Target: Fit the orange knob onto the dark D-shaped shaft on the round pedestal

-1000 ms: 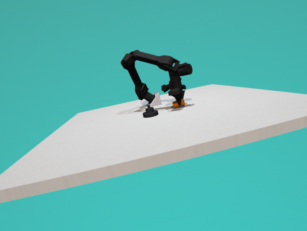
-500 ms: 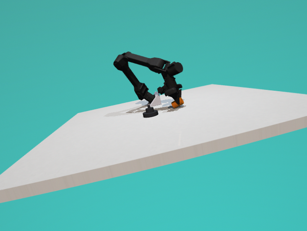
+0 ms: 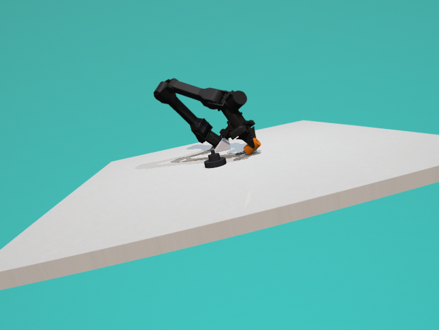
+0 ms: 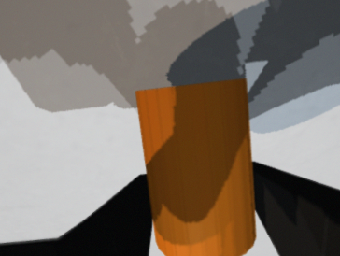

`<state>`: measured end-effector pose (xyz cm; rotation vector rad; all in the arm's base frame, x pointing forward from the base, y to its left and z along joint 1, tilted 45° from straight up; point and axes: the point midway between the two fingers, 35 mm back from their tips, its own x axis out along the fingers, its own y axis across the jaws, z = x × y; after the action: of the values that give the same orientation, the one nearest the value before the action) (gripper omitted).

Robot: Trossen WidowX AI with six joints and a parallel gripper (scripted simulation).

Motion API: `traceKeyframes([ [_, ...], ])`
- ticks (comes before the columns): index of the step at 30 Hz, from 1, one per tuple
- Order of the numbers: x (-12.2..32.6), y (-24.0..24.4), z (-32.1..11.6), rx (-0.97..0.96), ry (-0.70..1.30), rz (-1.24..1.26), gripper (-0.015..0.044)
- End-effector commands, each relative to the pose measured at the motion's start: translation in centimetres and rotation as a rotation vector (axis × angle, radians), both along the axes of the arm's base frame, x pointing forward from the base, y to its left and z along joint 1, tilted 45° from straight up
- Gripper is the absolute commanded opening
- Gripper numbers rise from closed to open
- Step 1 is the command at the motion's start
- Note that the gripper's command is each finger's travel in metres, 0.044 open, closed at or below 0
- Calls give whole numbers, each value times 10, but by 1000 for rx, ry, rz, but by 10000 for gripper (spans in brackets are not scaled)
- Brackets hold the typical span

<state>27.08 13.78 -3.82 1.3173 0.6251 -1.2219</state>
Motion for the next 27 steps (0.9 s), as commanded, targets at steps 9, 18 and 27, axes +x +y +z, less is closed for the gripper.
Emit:
traceKeyframes([
  [9,-6,-8,8,158,-28,71,179],
  [18,-9,-15,12,274,-50,120,179],
  [27,-12,-22,15,392,-72,169,179],
])
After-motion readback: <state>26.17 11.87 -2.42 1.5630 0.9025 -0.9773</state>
